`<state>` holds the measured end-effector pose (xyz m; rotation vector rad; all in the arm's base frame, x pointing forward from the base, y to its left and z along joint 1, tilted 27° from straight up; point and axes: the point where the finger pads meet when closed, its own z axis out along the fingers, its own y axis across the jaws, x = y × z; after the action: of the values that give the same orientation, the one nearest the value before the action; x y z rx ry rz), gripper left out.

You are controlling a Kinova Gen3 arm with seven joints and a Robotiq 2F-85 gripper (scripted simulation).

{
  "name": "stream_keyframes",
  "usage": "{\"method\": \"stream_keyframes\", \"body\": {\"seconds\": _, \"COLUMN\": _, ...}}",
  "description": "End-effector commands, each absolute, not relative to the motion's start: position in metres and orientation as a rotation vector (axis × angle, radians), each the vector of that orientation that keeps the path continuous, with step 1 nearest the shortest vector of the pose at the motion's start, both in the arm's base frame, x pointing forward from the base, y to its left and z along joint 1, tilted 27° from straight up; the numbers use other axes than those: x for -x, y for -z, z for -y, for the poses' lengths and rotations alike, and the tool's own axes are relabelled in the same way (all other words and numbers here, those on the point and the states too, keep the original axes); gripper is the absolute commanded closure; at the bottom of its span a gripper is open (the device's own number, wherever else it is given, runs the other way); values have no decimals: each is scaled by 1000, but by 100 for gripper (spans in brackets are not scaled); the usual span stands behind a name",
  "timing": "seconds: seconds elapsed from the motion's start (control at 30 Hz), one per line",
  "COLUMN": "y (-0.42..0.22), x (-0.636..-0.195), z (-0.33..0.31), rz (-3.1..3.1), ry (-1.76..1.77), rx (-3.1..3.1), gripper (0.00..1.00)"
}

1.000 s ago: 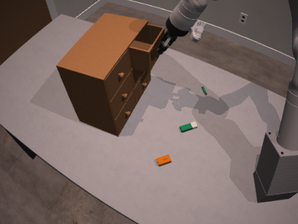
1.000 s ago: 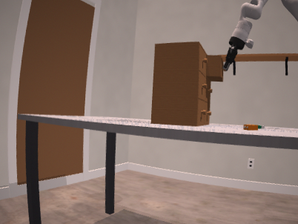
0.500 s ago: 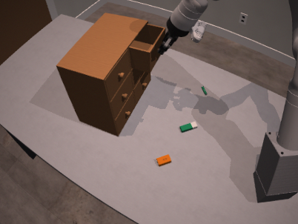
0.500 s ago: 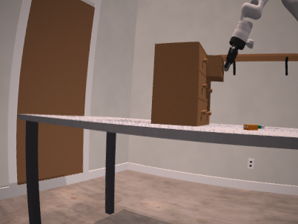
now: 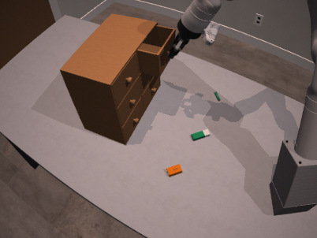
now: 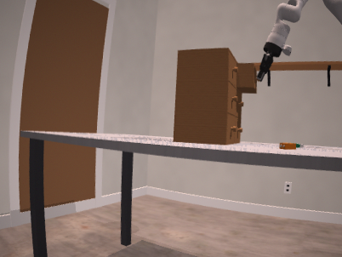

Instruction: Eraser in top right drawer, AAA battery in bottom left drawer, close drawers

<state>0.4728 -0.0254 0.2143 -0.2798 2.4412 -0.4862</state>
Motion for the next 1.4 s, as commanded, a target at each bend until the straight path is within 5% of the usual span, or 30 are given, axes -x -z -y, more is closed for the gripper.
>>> {"method": "stream_keyframes", "body": {"seconds": 0.0, "y": -214, "x": -471, "z": 22, "rz": -2440, "ry": 479, "rx": 287, "gripper": 71}}
{"method": "stream_keyframes", "body": {"seconds": 0.43, "y": -214, "x": -469, "z": 23, "rz": -2436, "ry": 479, "rx": 289, "gripper": 67}}
{"method": "stream_keyframes", "body": {"seconds": 1.37, "y": -211, "x": -393, "z": 36, "rz": -2439, "ry": 498, "rx": 288, "gripper": 67}}
